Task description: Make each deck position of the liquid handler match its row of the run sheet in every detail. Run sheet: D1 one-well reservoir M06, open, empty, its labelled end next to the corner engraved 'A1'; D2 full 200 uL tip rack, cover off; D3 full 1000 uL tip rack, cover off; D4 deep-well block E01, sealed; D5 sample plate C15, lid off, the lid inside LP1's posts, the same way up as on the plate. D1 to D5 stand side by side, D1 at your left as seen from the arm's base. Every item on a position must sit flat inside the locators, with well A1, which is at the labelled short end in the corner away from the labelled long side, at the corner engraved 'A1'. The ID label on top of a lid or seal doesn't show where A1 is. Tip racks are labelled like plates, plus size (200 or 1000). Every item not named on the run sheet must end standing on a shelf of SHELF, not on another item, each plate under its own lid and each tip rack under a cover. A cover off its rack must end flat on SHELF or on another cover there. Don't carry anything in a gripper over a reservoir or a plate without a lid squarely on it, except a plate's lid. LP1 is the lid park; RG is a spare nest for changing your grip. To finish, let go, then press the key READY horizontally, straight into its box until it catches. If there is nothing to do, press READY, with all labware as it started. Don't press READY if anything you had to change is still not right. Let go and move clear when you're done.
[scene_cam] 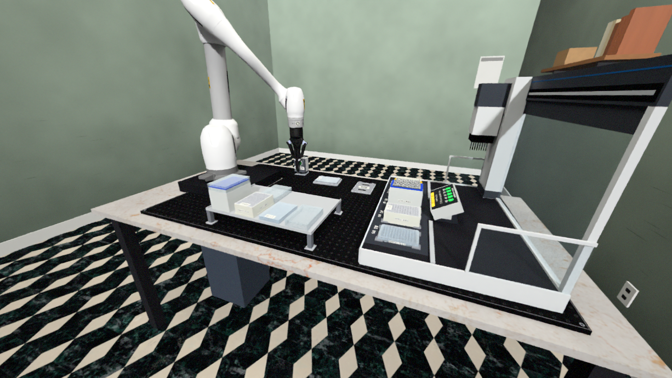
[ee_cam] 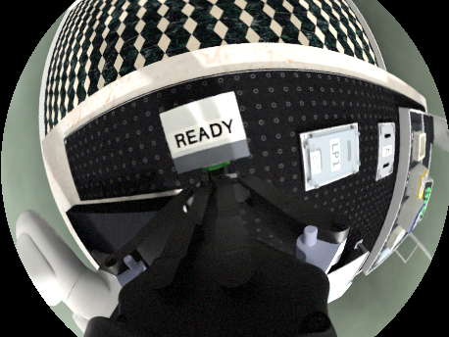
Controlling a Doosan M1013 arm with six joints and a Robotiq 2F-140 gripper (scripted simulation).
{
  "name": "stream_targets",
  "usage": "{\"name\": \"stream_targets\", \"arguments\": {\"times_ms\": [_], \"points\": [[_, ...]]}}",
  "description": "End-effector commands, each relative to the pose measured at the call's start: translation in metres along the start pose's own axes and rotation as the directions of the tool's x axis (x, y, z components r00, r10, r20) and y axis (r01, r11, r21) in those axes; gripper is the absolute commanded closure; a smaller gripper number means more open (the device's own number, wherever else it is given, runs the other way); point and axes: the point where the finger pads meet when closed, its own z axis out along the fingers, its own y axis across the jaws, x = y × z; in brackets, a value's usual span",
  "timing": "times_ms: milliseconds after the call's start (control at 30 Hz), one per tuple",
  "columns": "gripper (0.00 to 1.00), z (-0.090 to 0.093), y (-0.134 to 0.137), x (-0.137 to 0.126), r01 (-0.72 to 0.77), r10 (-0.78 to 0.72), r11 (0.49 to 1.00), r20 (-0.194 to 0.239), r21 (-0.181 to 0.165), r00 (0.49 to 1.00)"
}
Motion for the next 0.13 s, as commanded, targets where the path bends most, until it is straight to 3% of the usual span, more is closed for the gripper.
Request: {"name": "stream_targets", "arguments": {"times_ms": [0,100], "points": [[0.90,-0.0004,0.0003,0.0013,0.000,0.000,1.000,-0.001,-0.001,1.000],[0.90,-0.0004,0.0003,0.0023,0.000,0.000,1.000,-0.001,-0.001,1.000]]}}
